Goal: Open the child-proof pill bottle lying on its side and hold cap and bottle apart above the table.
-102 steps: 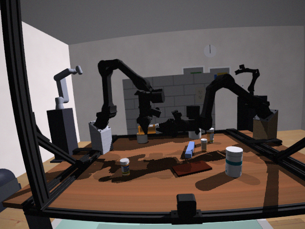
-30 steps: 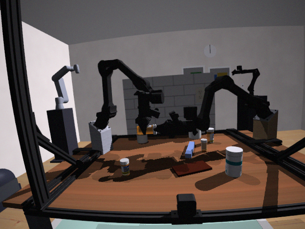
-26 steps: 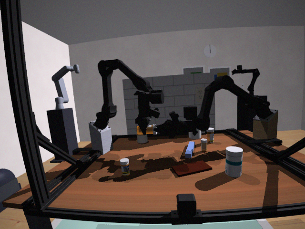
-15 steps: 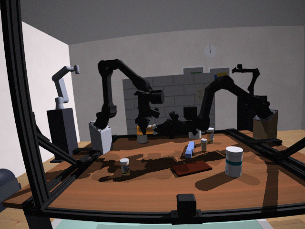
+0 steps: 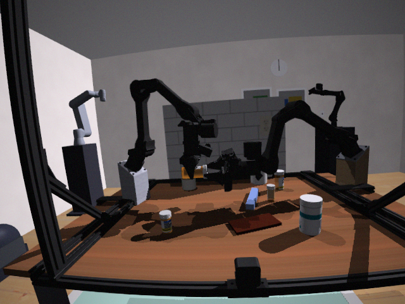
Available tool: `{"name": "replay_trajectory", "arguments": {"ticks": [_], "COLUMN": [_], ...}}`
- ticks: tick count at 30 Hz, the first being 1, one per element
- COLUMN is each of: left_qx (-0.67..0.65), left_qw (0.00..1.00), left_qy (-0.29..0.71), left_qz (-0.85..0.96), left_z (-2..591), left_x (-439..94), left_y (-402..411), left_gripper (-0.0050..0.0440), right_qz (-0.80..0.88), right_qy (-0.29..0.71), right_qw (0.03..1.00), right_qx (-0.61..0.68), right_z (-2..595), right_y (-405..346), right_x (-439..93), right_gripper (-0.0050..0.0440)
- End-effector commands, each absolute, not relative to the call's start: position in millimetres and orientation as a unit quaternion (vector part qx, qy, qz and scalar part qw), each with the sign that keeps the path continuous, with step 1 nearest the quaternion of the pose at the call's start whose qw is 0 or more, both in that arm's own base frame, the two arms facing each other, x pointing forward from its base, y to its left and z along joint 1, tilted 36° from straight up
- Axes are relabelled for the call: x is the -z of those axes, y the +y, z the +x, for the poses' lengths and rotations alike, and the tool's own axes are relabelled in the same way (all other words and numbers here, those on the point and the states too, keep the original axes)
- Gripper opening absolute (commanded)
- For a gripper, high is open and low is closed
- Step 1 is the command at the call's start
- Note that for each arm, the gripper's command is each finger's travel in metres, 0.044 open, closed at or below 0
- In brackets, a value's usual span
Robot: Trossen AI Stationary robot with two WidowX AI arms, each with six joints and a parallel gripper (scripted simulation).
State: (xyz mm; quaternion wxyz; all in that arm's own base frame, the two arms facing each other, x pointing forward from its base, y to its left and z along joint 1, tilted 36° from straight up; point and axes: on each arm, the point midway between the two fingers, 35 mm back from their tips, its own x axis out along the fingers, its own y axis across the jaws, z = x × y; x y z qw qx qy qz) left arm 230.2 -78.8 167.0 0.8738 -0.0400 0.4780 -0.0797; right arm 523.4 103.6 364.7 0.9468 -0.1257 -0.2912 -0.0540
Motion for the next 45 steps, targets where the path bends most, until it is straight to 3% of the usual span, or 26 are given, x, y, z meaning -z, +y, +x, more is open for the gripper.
{"name": "replay_trajectory", "arguments": {"ticks": [1, 24, 39, 45], "left_qx": [0.081, 0.081, 0.081, 0.081], "left_qw": [0.882, 0.882, 0.882, 0.882], "left_qy": [0.462, 0.462, 0.462, 0.462], "left_qz": [-0.042, -0.042, -0.042, -0.042], "left_z": [235.9, 235.9, 235.9, 235.9], "left_x": [-173.6, -173.6, -173.6, -173.6], "left_y": [-79.6, -79.6, -79.6, -79.6], "left_gripper": [0.0000, 0.0000, 0.0000, 0.0000], "right_qz": [-0.208, -0.511, -0.710, -0.727], "right_qy": [-0.285, -0.242, -0.187, -0.181], "right_qw": [0.932, 0.807, 0.640, 0.620], "right_qx": [0.078, 0.170, 0.229, 0.234], "right_z": [526.3, 527.2, 527.9, 528.0], "right_y": [102.6, 102.6, 102.6, 102.7], "right_x": [-364.9, -365.4, -365.8, -365.9], "right_gripper": [0.0000, 0.0000, 0.0000, 0.0000]}}
